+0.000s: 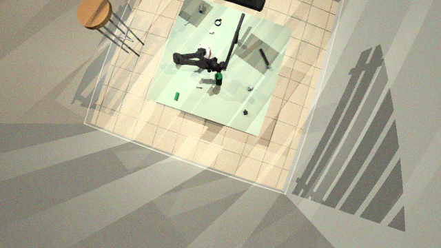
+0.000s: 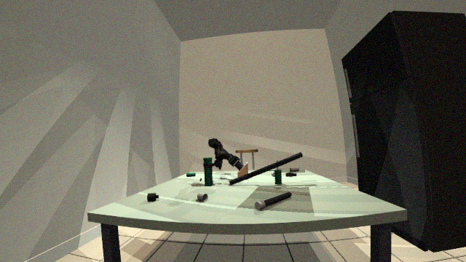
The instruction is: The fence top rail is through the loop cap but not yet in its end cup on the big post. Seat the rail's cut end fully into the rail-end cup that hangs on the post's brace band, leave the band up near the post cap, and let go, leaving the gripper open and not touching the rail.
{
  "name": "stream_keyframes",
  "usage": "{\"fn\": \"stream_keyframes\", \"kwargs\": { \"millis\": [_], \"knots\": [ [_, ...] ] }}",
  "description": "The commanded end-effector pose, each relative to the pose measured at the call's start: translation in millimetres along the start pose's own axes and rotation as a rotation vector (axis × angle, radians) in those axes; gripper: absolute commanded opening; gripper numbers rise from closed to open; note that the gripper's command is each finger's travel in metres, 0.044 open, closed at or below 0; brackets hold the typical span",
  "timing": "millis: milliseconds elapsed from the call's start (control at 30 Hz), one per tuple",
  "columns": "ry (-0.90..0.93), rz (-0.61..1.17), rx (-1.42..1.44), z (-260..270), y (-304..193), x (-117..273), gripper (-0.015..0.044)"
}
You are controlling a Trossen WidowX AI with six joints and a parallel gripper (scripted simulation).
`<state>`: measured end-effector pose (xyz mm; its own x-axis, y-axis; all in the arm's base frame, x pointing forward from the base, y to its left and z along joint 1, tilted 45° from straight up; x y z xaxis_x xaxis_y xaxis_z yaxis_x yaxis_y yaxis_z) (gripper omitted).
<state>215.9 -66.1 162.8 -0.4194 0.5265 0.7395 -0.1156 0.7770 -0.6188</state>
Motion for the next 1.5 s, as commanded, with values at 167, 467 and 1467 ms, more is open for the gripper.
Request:
{"fn": "stream_keyframes", "kwargs": {
  "millis": [167,467,1467],
  "knots": [
    [-0.005,0.007,-0.017,-2,1,-1,0.0000],
    [-0.015,0.047,-0.089,-9,3,-5,0.0000],
    [-0.043,0.164,-0.301,-28,5,-16,0.0000]
  ]
}}
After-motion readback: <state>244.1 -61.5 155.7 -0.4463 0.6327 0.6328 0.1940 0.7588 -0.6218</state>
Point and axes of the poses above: the point midway between the two fingers, 35 mm back from their tips, its own x axis back along the fingers, its own z axis across the jaws, y = z × x, the point moved 2 cm from there along x, back along the fingers, and after that the axes turned 13 degrees about -x, right-handed, at the moved point
